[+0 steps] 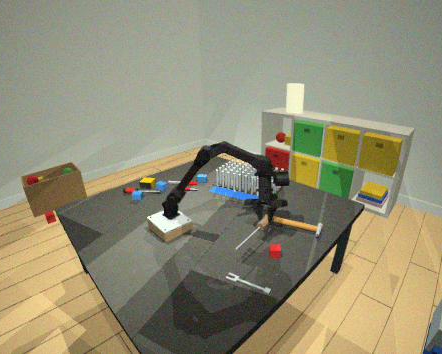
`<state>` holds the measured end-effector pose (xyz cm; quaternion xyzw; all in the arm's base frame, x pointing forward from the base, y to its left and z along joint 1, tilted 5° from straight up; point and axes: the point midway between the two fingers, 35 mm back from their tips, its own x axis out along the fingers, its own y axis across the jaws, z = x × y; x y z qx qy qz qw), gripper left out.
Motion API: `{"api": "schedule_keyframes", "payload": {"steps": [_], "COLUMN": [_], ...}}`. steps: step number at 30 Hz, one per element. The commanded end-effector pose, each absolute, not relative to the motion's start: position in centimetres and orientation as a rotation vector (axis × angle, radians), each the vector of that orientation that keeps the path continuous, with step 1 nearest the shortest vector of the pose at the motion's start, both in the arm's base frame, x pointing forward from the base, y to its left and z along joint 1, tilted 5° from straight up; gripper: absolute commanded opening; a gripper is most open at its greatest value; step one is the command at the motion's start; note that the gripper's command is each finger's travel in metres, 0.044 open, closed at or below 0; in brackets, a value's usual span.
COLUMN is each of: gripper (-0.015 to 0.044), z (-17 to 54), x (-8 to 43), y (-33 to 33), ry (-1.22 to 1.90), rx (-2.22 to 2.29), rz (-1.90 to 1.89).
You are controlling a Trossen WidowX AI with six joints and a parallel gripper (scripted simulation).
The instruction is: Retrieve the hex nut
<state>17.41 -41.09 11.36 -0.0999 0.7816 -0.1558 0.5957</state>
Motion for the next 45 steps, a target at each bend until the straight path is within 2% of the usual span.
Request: {"api": "schedule_keyframes", "payload": {"steps": [1,45], "gripper": [0.0000,0.0000], "z": [10.9,7.4], "x": [17.3,17.3], "y": [-41.1,-41.0], "ry": [1.824,1.824], "rx": [-0.235,-0.234], "rz": [-0.360,-0.360]}}
